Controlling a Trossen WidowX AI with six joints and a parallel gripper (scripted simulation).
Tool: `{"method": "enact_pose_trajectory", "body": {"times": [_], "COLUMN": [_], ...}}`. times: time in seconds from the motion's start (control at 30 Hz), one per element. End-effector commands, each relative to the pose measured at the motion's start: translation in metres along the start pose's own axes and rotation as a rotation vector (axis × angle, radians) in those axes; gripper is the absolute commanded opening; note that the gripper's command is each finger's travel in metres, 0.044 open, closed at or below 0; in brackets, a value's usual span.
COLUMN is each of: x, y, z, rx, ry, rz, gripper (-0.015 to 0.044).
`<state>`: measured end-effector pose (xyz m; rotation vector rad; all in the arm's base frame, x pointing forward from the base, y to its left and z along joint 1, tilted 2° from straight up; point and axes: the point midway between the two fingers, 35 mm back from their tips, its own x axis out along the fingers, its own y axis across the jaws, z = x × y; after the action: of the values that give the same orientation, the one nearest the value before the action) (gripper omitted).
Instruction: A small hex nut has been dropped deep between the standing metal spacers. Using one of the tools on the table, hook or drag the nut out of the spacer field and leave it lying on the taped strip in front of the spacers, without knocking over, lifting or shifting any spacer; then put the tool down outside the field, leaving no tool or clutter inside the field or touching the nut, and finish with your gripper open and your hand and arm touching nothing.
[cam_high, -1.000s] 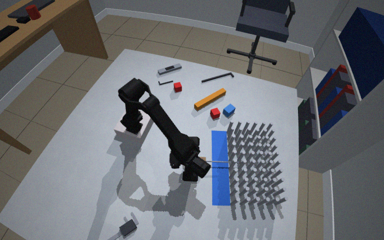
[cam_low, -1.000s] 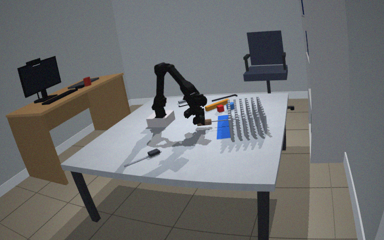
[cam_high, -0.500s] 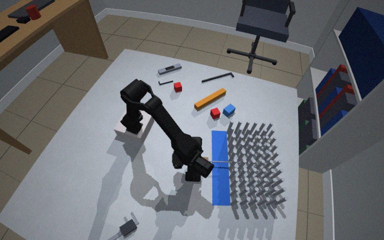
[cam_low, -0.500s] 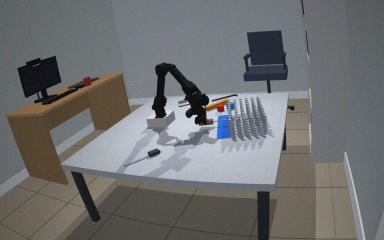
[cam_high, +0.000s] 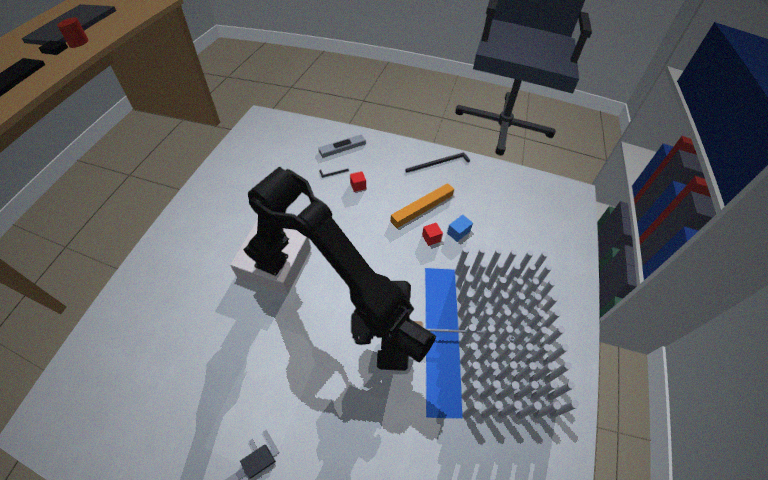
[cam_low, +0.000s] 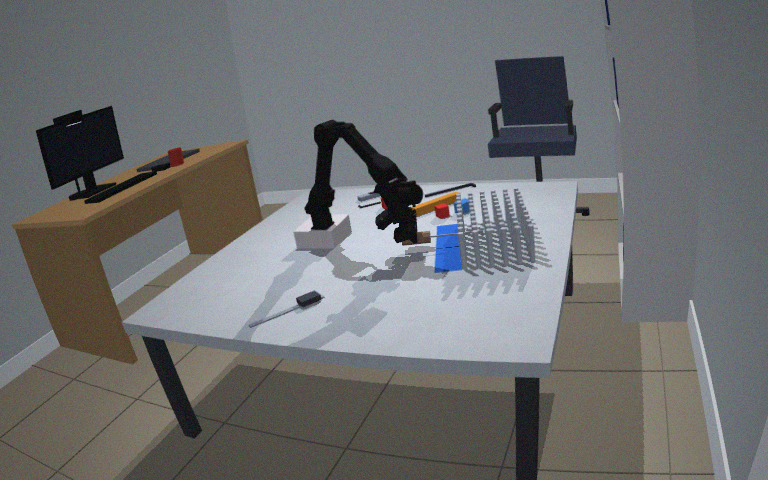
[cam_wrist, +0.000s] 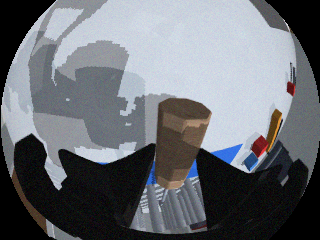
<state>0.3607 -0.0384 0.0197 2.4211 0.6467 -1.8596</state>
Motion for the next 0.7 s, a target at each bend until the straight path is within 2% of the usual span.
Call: {"method": "enact_pose_trajectory", "body": {"times": [0.0, 0.67], "x": [-0.001, 0.002], "y": [0.001, 0.001], "z": [-0.005, -0.018], "rx": [0.003, 0.003], "ry": [0.006, 0.007], "rz": [0.004, 0.004], "gripper": [0.0000, 0.0000]}}
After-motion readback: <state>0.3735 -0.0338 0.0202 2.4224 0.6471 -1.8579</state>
